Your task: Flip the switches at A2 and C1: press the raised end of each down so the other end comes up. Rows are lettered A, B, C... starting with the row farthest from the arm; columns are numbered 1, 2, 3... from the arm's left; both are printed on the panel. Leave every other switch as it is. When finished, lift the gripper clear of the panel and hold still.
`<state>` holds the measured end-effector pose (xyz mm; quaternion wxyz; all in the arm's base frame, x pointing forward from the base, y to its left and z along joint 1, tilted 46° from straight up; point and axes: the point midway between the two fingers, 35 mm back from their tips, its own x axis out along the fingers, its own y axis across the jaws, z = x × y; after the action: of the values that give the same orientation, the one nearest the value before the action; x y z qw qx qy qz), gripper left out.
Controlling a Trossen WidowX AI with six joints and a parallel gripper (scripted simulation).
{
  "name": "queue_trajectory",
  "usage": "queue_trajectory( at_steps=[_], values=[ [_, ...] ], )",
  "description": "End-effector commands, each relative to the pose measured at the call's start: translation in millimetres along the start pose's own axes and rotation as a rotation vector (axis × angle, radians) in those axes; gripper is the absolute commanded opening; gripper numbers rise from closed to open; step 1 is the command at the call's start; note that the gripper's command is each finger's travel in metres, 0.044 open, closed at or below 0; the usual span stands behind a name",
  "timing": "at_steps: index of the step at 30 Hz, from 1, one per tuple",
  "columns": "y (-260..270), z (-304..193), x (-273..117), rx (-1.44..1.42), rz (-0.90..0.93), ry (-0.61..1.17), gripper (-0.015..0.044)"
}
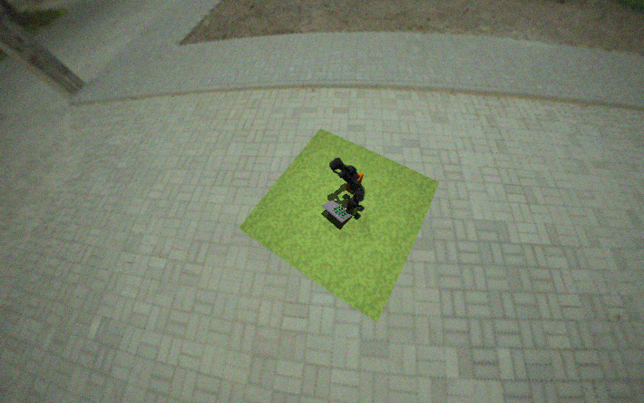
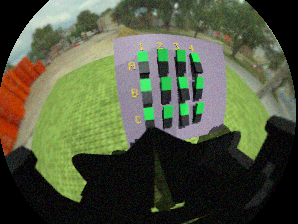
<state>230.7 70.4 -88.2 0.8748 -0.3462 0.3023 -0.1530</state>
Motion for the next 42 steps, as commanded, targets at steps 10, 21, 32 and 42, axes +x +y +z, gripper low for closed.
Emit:
queue_trajectory(
  at_steps=[10, 21, 32, 42],
  values=[
    [0.0, -2.3, 14.2, -0.008, 0.001, 0.003, 0.0000],
    [0.0, -2.3, 14.2, -0.008, 0.001, 0.003, 0.0000],
    [0.0, -2.4, 14.8, -0.008, 0.001, 0.003, 0.0000],
    [0.0, -2.4, 16.2, -0.008, 0.000, 0.003, 0.0000]
  ],
)
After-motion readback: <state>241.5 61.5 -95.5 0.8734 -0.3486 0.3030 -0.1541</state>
